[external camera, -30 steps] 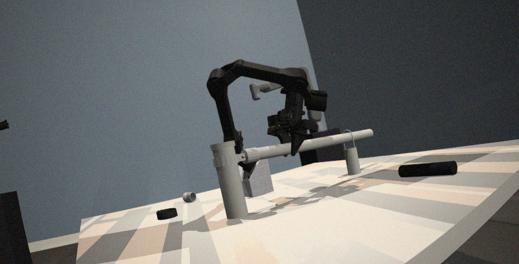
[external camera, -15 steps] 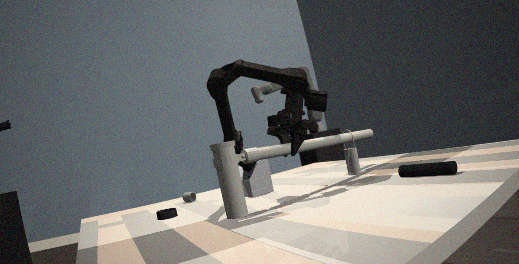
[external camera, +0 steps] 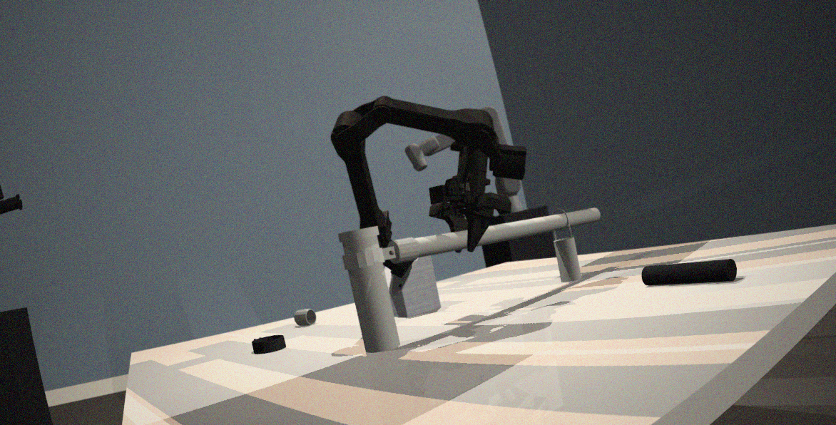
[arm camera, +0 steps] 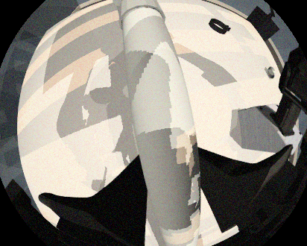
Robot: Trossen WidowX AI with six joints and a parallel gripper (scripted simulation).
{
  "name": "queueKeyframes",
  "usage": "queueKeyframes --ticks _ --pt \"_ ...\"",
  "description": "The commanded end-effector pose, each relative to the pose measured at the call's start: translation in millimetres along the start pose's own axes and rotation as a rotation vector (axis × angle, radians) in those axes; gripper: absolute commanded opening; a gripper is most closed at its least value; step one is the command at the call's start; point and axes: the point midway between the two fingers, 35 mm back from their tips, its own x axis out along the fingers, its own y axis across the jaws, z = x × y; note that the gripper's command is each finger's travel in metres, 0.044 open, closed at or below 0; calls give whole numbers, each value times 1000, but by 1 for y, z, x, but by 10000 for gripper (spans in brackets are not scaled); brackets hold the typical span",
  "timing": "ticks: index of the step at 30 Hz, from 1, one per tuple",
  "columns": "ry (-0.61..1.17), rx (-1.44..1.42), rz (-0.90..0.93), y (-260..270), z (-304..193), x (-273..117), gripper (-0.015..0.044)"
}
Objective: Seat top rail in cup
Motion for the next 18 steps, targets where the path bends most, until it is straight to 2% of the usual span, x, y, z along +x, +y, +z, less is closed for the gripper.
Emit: queueKeyframes --ticks 1,18 --pt "-5 0 7 1 4 0 0" --pt "-6 0 7 2 12 1 0"
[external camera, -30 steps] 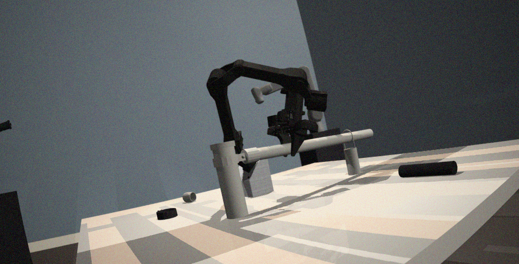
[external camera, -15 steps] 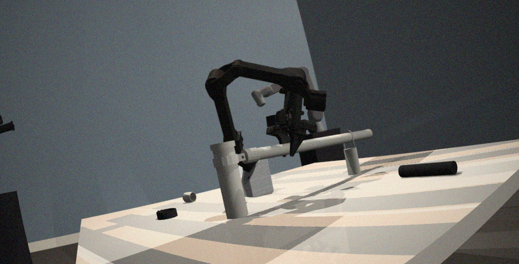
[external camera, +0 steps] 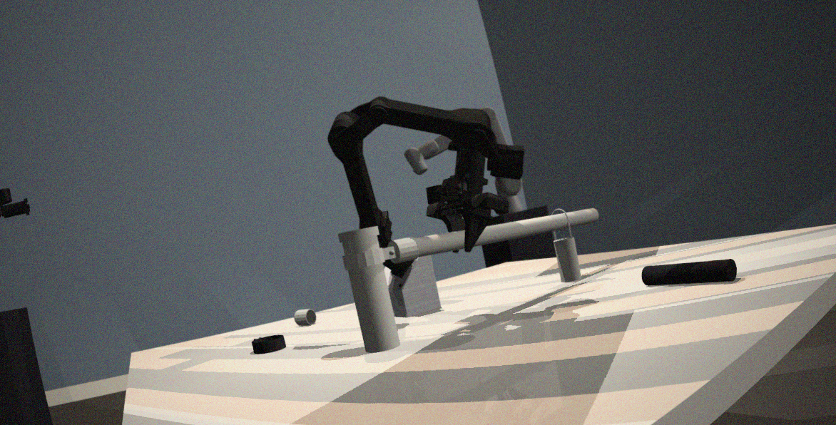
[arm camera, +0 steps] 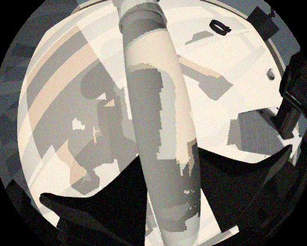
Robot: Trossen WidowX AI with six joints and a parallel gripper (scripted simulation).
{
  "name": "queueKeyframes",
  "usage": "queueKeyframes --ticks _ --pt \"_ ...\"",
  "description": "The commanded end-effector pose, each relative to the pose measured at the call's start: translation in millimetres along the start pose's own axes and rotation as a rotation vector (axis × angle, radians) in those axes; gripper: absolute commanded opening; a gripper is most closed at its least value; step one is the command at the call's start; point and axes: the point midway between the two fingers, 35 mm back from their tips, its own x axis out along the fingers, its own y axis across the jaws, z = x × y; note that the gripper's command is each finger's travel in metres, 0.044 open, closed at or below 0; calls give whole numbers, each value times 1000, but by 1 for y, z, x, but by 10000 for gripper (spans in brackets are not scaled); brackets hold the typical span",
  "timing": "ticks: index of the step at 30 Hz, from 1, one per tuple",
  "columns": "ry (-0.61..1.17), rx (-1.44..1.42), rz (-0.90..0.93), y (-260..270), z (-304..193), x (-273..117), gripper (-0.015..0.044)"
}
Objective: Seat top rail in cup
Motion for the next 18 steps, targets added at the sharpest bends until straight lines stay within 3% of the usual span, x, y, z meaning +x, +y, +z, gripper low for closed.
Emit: queueKeyframes --ticks 1,18 --pt "-6 -1 11 1 5 -1 0" --pt "-6 -1 11 1 12 2 0"
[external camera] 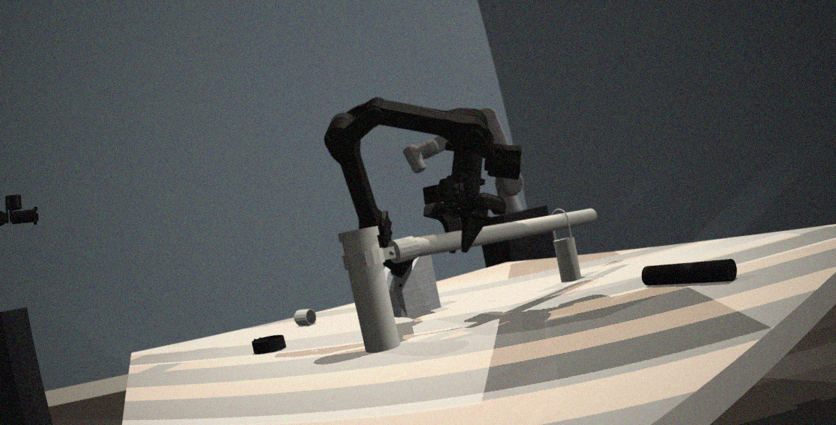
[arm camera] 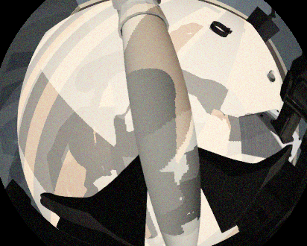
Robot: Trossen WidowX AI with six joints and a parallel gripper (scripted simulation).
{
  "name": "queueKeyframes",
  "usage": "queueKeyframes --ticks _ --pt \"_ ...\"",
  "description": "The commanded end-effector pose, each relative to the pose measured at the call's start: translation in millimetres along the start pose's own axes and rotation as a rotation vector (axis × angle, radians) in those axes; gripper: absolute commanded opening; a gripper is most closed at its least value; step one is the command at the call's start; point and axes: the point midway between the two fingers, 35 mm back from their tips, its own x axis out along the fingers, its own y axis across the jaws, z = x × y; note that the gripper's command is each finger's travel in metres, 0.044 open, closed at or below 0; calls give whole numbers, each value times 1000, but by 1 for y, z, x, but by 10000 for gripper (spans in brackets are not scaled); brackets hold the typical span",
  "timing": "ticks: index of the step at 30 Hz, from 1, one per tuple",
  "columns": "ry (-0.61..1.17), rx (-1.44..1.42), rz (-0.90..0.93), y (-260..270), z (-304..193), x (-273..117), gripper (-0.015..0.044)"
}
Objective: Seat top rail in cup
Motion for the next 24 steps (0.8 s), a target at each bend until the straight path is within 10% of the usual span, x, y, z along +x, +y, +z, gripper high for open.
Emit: queueKeyframes --ticks 1,24 --pt "-6 -1 10 1 5 0 0" --pt "-6 -1 10 0 14 3 0"
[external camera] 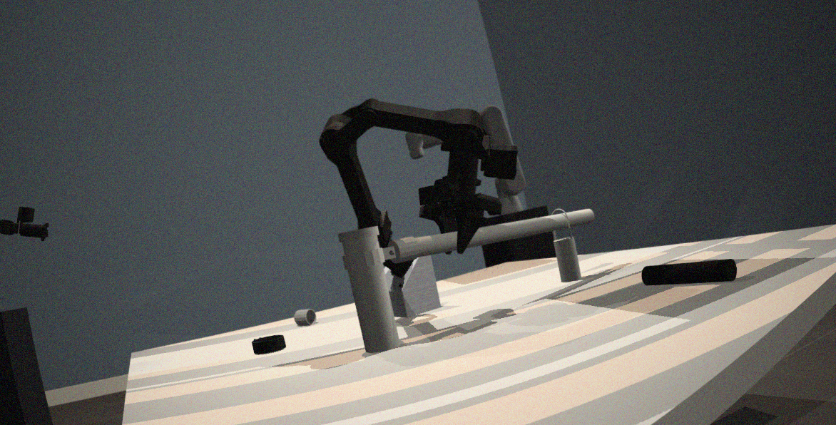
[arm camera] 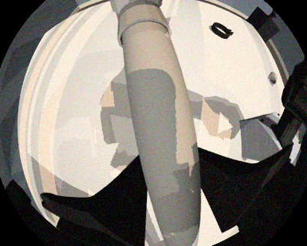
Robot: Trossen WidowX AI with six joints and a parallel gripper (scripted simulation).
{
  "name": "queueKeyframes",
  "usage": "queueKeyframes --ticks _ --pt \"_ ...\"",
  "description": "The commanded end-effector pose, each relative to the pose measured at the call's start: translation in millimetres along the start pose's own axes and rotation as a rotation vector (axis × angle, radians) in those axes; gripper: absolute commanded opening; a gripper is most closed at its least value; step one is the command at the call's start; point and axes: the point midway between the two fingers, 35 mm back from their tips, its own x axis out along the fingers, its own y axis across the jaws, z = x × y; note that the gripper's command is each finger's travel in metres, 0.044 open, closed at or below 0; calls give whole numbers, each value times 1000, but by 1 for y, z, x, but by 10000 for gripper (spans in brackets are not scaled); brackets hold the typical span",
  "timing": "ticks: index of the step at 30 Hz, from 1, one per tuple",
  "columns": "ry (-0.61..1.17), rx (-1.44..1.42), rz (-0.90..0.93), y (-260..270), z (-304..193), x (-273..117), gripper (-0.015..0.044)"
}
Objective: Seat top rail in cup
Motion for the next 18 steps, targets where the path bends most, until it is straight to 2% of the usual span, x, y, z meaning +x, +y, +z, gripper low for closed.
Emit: queueKeyframes --ticks 1,10,18 --pt "-6 -4 10 0 5 -1 0" --pt "0 0 0 0 0 0 0" --pt "0 0 0 0 0 0 210"
